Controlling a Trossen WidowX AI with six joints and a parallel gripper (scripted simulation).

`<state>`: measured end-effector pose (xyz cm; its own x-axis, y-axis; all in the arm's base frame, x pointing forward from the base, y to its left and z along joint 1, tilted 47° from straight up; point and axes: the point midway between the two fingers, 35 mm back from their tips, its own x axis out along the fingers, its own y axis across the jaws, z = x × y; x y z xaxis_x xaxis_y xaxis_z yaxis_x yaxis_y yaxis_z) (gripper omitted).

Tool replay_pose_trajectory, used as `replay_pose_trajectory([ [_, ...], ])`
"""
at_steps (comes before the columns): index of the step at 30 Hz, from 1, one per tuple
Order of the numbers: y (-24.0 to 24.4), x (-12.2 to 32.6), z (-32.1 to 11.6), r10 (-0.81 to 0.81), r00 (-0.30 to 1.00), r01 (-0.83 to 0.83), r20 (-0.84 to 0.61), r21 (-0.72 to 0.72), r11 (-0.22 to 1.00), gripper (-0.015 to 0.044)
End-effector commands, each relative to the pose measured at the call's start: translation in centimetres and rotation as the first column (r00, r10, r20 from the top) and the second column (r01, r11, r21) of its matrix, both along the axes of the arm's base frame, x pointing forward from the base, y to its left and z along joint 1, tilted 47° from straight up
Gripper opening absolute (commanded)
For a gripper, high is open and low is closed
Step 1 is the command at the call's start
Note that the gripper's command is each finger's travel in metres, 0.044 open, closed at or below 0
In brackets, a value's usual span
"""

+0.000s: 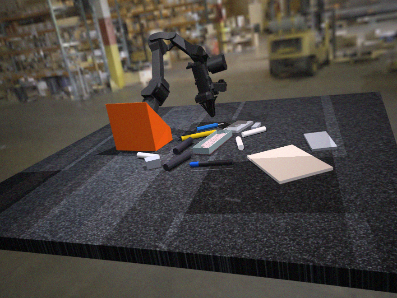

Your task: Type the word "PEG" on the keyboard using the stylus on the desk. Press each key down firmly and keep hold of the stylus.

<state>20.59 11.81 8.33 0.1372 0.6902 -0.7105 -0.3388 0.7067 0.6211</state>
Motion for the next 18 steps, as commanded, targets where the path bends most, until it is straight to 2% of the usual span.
replay_pose_trajectory([
  [1, 1.6, -1.6, 0.9, 0.021, 0.994, -0.023, 0.107, 0.017, 1.0, 0.015],
  [13, 6.1, -7.3, 4.8, 0.059, 0.884, -0.188, 0.464, 0.238, 0.953, 0.015],
  [18, 6.5, -8.0, 5.3, 0.056, 0.867, -0.217, 0.496, 0.273, 0.937, 0.015],
])
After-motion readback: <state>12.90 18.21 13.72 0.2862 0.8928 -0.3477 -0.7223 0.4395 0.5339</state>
